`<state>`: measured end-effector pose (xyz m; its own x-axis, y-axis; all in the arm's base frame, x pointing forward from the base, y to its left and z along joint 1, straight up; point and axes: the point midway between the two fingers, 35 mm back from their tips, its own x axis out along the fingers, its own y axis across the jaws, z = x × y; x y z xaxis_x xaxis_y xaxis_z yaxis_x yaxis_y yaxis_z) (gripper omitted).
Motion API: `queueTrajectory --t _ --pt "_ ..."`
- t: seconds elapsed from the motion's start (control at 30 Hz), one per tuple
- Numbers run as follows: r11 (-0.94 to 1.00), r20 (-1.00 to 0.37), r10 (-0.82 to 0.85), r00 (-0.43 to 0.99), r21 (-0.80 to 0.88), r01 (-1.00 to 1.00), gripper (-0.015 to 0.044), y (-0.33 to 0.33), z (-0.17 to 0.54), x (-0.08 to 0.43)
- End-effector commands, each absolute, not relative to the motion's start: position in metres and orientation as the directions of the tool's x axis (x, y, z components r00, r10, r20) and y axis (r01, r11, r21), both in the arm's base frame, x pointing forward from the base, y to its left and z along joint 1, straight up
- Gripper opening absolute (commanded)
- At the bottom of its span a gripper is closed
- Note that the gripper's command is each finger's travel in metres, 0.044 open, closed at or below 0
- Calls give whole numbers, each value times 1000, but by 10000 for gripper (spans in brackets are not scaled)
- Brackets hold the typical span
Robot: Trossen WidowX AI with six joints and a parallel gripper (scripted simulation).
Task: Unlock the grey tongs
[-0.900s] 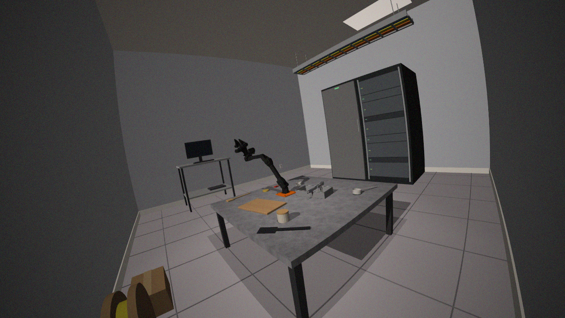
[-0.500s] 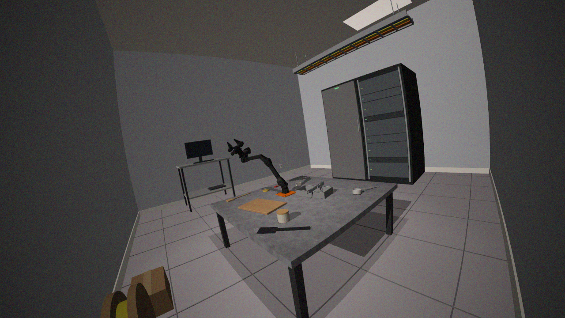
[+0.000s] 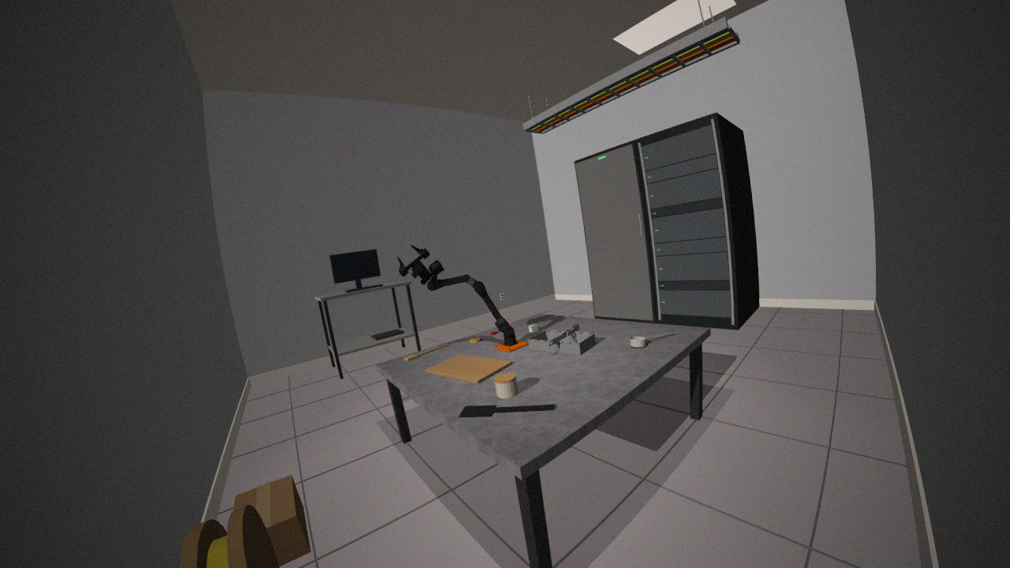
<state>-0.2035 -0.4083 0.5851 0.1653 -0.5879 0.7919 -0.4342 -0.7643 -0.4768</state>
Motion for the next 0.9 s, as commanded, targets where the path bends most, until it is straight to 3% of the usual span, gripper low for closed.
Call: queueTrajectory --t 0.0,0.4,0.73,0.87 --pt "-784 771 -611 178 -559 -272 440 -432 580 -173" --pt "-610 663 -696 275 -749 261 440 -490 554 -56" --pt "-241 536 -764 358 -753 612 440 -513 528 41" --pt "8 442 -787 431 -691 723 440 -519 505 99"
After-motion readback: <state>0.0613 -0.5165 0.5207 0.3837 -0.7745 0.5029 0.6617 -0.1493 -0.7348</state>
